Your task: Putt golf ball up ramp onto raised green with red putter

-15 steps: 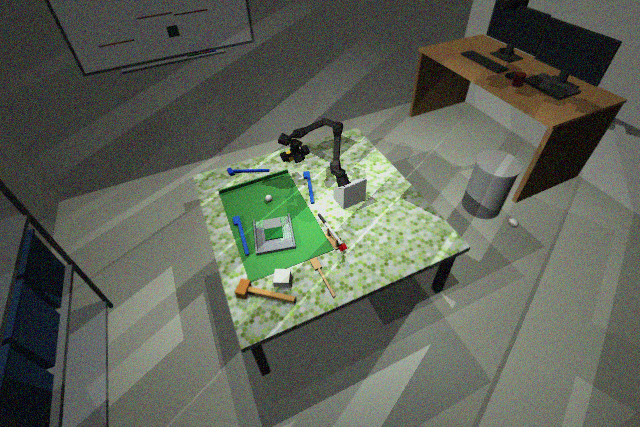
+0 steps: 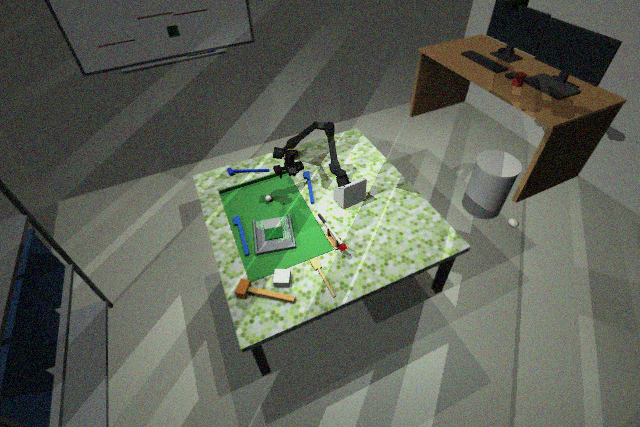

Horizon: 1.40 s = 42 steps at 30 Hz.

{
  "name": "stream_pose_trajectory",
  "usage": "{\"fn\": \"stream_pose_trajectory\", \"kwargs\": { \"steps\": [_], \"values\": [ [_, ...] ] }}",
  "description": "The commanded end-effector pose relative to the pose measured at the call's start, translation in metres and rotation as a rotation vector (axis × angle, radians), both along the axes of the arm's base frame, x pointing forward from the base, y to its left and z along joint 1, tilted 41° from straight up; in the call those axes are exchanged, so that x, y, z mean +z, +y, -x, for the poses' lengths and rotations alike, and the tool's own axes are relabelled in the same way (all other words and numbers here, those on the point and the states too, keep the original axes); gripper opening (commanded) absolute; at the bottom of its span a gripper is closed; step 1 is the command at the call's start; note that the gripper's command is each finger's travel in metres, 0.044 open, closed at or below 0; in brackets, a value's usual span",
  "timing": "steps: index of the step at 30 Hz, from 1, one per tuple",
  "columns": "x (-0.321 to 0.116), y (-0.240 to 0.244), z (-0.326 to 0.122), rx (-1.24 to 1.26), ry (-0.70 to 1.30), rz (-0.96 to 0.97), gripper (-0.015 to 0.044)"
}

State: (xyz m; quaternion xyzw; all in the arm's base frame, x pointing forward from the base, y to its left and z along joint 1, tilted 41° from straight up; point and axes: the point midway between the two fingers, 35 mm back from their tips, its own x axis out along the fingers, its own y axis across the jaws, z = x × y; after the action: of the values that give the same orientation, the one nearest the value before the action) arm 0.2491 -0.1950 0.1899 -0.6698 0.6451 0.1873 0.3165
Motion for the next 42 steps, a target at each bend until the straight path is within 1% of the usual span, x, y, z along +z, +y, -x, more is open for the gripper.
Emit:
{"fn": "stream_pose_trajectory", "kwargs": {
  "steps": [1, 5, 10, 15, 20, 25, 27, 32, 37, 42],
  "values": [
    [-0.03, 0.026, -0.022, 0.037, -0.001, -0.072, 0.044],
    [-0.067, 0.068, -0.047, 0.065, -0.012, -0.162, 0.044],
    [-0.101, 0.109, -0.055, 0.106, 0.034, -0.243, 0.044],
    [-0.144, 0.164, -0.059, 0.106, 0.065, -0.324, 0.044],
    [-0.197, 0.231, -0.046, 0.063, 0.096, -0.385, 0.044],
    [-0.248, 0.285, -0.01, 0.001, 0.141, -0.398, 0.044],
    [-0.252, 0.289, -0.001, -0.008, 0.147, -0.396, 0.044],
    [-0.253, 0.288, -0.001, -0.008, 0.147, -0.396, 0.044],
    [-0.269, 0.275, 0.0, -0.008, 0.146, -0.395, 0.044],
    [-0.272, 0.273, 0.0, -0.008, 0.146, -0.395, 0.044]
  ]
}}
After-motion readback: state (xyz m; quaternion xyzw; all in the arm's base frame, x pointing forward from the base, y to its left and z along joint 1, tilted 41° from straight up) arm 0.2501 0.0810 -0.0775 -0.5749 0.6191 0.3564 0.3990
